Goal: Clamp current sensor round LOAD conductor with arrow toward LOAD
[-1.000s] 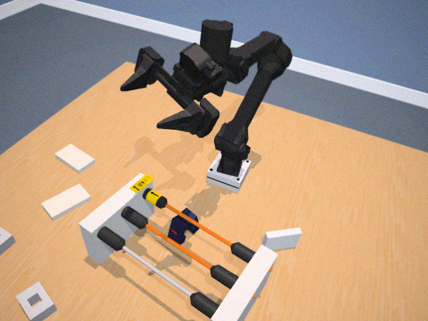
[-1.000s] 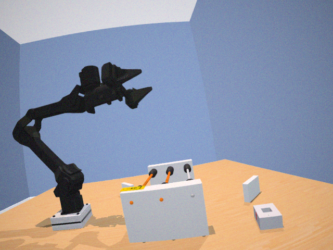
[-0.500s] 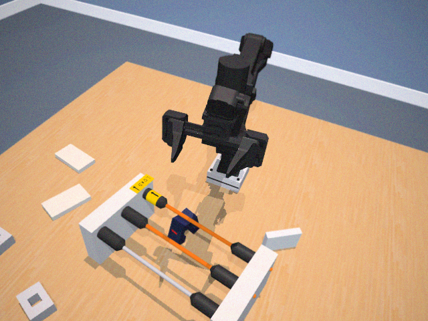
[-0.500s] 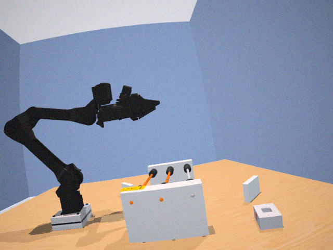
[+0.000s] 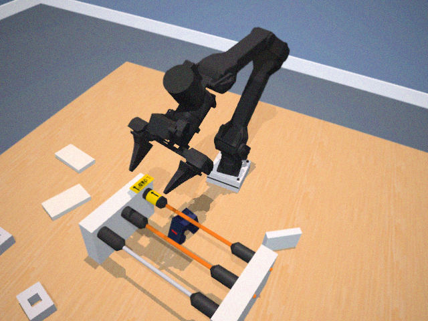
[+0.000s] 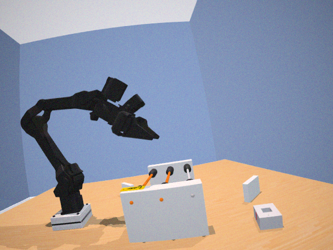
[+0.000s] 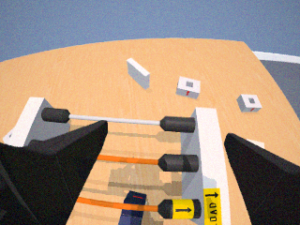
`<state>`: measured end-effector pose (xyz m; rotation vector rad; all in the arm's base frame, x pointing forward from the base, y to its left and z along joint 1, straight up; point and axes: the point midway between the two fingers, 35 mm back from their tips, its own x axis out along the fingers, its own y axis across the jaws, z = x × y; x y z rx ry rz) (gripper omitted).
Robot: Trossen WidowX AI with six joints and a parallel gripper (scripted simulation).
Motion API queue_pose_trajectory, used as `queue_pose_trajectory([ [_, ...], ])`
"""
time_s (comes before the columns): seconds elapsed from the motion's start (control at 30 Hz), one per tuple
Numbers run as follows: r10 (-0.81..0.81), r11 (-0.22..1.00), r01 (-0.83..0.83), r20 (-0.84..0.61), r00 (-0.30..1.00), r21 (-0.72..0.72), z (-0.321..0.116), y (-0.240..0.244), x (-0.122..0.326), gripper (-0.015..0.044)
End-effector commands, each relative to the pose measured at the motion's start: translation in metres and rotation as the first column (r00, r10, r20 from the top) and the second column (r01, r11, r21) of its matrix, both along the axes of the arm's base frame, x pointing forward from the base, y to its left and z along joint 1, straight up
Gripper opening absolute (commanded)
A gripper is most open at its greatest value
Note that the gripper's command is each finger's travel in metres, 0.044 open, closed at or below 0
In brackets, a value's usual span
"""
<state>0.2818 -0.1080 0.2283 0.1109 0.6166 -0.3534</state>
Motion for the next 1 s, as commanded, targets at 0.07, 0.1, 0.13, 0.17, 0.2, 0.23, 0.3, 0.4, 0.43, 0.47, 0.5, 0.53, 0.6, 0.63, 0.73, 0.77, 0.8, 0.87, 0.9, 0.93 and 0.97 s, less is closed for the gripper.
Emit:
queue_pose_trajectory([
  [0.07, -0.220, 0.934, 0.316, -0.434, 0.874, 0.164, -0.031, -0.038, -0.088, 0.0440],
  [0.1, -0.224, 0.928, 0.330, -0.452, 0.863, 0.170, -0.031, -0.039, -0.092, 0.0440],
  [0.13, -0.228, 0.923, 0.343, -0.468, 0.854, 0.176, -0.032, -0.039, -0.096, 0.0440],
  [0.17, -0.229, 0.921, 0.347, -0.473, 0.851, 0.178, -0.032, -0.039, -0.097, 0.0440],
  [0.2, -0.229, 0.921, 0.347, -0.473, 0.851, 0.178, -0.032, -0.039, -0.097, 0.0440],
  [0.23, -0.229, 0.921, 0.347, -0.473, 0.851, 0.178, -0.032, -0.039, -0.097, 0.0440],
  [0.3, -0.229, 0.921, 0.347, -0.473, 0.851, 0.178, -0.032, -0.039, -0.097, 0.0440],
  [0.4, -0.229, 0.921, 0.347, -0.473, 0.851, 0.178, -0.032, -0.039, -0.097, 0.0440],
  [0.43, -0.229, 0.921, 0.347, -0.473, 0.851, 0.178, -0.032, -0.039, -0.097, 0.0440],
  [0.47, -0.229, 0.921, 0.347, -0.473, 0.851, 0.178, -0.032, -0.039, -0.097, 0.0440],
  [0.5, -0.229, 0.921, 0.347, -0.473, 0.851, 0.178, -0.032, -0.039, -0.097, 0.0440],
  [0.53, -0.229, 0.921, 0.347, -0.473, 0.851, 0.178, -0.032, -0.039, -0.097, 0.0440],
  [0.6, -0.229, 0.921, 0.347, -0.473, 0.851, 0.178, -0.032, -0.039, -0.097, 0.0440],
  [0.63, -0.229, 0.921, 0.347, -0.473, 0.851, 0.178, -0.032, -0.039, -0.097, 0.0440],
  [0.73, -0.229, 0.921, 0.347, -0.473, 0.851, 0.178, -0.032, -0.039, -0.097, 0.0440],
  [0.77, -0.229, 0.921, 0.347, -0.473, 0.851, 0.178, -0.032, -0.039, -0.097, 0.0440],
  [0.8, -0.229, 0.921, 0.347, -0.473, 0.851, 0.178, -0.032, -0.039, -0.097, 0.0440],
  [0.87, -0.229, 0.921, 0.347, -0.473, 0.851, 0.178, -0.032, -0.039, -0.097, 0.0440],
  [0.9, -0.229, 0.921, 0.347, -0.473, 0.851, 0.178, -0.032, -0.039, -0.097, 0.0440],
  [0.93, -0.229, 0.921, 0.347, -0.473, 0.851, 0.178, -0.032, -0.039, -0.097, 0.0440],
  [0.97, -0.229, 0.921, 0.347, -0.473, 0.851, 0.178, -0.032, -0.039, -0.097, 0.0440],
])
